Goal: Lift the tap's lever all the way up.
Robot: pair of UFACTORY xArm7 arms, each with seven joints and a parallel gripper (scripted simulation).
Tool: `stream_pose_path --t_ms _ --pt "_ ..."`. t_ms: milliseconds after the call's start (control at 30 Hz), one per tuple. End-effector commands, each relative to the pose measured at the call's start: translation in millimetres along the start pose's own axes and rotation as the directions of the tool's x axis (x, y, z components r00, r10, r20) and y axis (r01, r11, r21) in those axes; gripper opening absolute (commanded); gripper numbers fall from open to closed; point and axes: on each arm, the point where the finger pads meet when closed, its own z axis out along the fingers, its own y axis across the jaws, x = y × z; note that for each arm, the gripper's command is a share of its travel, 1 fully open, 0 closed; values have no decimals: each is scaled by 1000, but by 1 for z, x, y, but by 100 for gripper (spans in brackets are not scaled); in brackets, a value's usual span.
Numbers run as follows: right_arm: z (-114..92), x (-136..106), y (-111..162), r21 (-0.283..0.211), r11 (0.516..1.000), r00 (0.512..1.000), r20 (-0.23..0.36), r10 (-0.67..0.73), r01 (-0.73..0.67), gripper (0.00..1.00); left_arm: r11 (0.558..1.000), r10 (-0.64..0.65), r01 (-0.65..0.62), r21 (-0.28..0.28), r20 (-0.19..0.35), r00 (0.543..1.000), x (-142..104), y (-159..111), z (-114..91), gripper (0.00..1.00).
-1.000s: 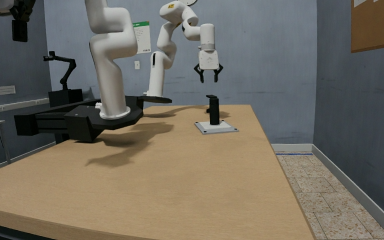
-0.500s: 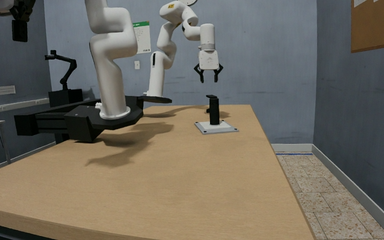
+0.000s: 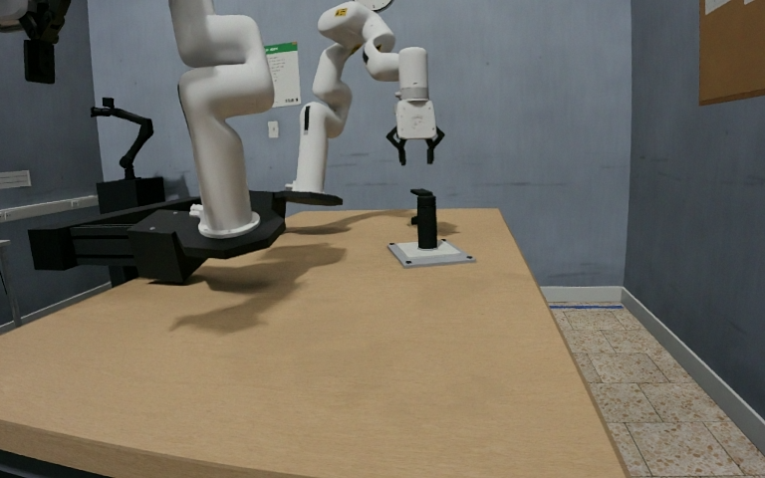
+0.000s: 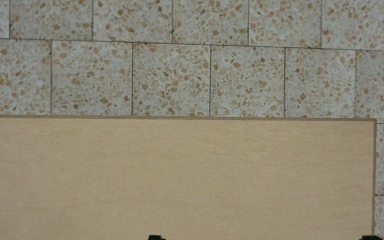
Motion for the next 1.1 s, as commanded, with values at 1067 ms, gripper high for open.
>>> stream_pose_path --t_ms 1067 --pt "-2 1 0 1 1000 1000 -4 0 0 100 1000 3 -3 -1 3 1000 -3 1 39 74"
